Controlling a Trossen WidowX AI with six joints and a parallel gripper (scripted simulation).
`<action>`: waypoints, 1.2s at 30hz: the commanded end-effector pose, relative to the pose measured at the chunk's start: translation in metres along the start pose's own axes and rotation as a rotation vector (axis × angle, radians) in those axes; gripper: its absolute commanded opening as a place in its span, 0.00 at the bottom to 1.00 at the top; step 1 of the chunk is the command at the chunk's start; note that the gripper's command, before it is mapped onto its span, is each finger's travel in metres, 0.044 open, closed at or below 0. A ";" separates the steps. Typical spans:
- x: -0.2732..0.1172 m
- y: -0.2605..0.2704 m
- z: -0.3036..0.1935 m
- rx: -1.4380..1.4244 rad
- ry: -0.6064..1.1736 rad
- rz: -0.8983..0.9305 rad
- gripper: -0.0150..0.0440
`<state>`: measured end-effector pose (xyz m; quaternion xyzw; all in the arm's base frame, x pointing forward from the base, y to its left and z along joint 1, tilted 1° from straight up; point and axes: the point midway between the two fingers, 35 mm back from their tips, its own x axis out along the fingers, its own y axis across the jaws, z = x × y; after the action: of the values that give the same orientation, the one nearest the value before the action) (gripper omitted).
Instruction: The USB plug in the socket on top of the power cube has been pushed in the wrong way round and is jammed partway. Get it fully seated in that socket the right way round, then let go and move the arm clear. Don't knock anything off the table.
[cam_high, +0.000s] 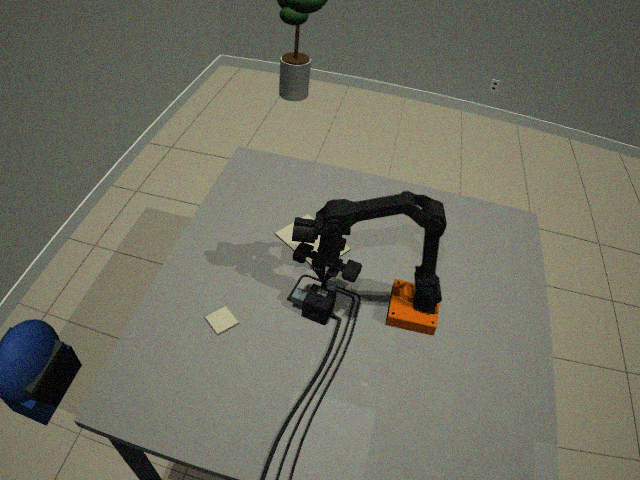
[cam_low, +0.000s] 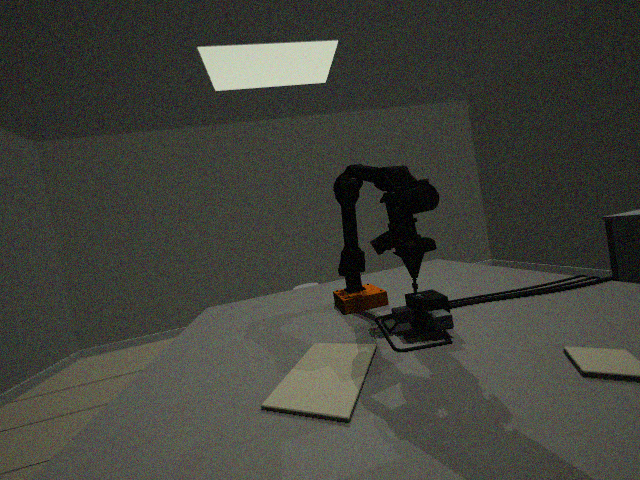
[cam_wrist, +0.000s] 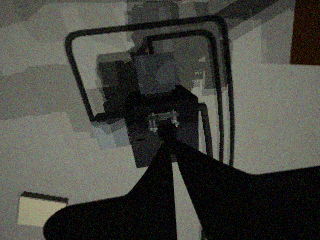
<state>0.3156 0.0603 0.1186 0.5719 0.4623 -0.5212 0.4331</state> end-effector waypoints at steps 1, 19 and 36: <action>0.000 0.000 -0.001 -0.006 0.007 0.001 0.25; 0.002 0.000 -0.002 -0.006 0.020 0.002 0.25; 0.005 0.000 -0.002 -0.006 0.022 0.002 0.25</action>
<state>0.3161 0.0617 0.1144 0.5765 0.4659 -0.5160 0.4294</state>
